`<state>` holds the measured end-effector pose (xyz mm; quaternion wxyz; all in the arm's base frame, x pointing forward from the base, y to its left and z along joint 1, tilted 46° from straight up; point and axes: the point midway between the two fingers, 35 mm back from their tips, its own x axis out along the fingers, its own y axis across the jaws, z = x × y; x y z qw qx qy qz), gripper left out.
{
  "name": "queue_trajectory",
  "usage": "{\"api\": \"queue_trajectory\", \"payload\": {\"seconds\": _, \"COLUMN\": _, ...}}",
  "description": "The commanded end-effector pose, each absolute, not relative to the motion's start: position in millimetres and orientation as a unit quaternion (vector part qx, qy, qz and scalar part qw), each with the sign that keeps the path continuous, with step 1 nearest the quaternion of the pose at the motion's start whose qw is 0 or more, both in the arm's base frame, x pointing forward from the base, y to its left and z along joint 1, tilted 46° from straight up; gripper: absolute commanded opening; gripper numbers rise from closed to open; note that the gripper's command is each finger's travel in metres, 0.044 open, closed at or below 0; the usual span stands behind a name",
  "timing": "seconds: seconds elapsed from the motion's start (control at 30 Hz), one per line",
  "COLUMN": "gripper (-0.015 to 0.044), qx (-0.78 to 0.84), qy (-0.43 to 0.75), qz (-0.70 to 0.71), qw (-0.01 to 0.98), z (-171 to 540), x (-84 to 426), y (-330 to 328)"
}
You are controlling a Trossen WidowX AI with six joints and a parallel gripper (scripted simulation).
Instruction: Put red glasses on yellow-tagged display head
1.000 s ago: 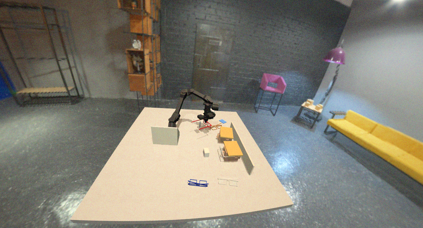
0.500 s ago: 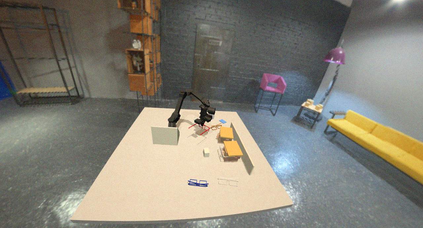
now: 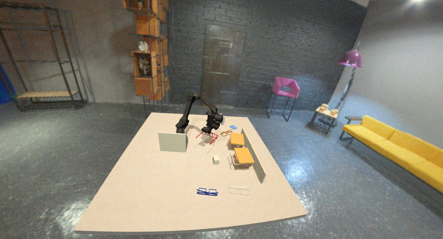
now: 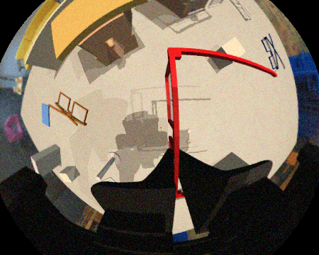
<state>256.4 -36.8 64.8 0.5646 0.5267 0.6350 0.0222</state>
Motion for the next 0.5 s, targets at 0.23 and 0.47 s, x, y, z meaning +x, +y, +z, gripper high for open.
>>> {"api": "queue_trajectory", "payload": {"seconds": 0.23, "gripper": 0.0, "qx": 0.525, "qy": 0.636, "qz": 0.023, "qw": 0.565, "z": 56.4, "x": 258.0, "y": -30.4}}
{"api": "queue_trajectory", "payload": {"seconds": 0.47, "gripper": 0.0, "qx": 0.525, "qy": 0.637, "qz": 0.022, "qw": 0.565, "z": 51.8, "x": 259.9, "y": -26.7}}
